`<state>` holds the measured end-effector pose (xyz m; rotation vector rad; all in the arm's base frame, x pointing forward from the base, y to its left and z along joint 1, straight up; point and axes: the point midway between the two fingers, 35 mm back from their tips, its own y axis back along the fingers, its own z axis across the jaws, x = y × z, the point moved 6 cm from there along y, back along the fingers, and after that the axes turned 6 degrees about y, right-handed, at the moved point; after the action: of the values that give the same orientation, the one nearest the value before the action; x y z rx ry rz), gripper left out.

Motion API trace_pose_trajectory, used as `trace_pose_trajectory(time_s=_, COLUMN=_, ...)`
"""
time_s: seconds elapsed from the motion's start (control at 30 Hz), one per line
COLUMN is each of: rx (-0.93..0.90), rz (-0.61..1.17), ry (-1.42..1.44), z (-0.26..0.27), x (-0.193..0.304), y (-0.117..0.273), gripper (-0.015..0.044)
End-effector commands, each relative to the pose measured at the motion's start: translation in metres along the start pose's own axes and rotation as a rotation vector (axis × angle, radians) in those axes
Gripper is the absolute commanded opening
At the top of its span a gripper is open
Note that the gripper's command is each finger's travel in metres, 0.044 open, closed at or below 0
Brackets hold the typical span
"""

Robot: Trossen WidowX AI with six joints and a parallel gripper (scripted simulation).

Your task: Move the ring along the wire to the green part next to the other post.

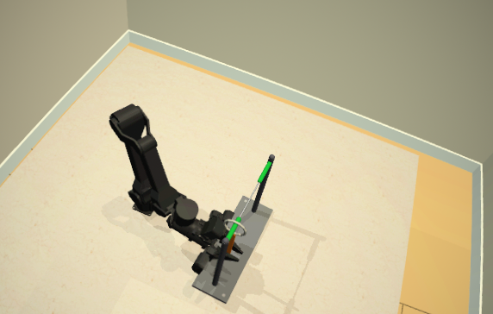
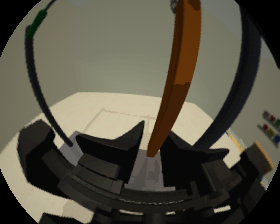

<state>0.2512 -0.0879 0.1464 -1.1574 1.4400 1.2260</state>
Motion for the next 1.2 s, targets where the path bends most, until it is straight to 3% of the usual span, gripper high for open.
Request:
trace_pose_trajectory(time_s=0.0, rx=0.000, rz=0.000, ry=0.000, z=0.000, x=0.000, y=0.000, gripper=0.0029)
trace_pose_trajectory(time_s=0.07, rx=0.000, rz=0.000, ry=0.000, z=0.000, x=0.000, y=0.000, gripper=0.0015)
trace_pose_trajectory(time_s=0.3, rx=0.000, rz=0.000, ry=0.000, z=0.000, x=0.000, y=0.000, gripper=-0.0150)
trace_pose_trajectory(time_s=1.17, rx=0.002, rz=-0.001, ry=0.001, z=-0.002, x=-0.019, y=0.003, gripper=-0.0150)
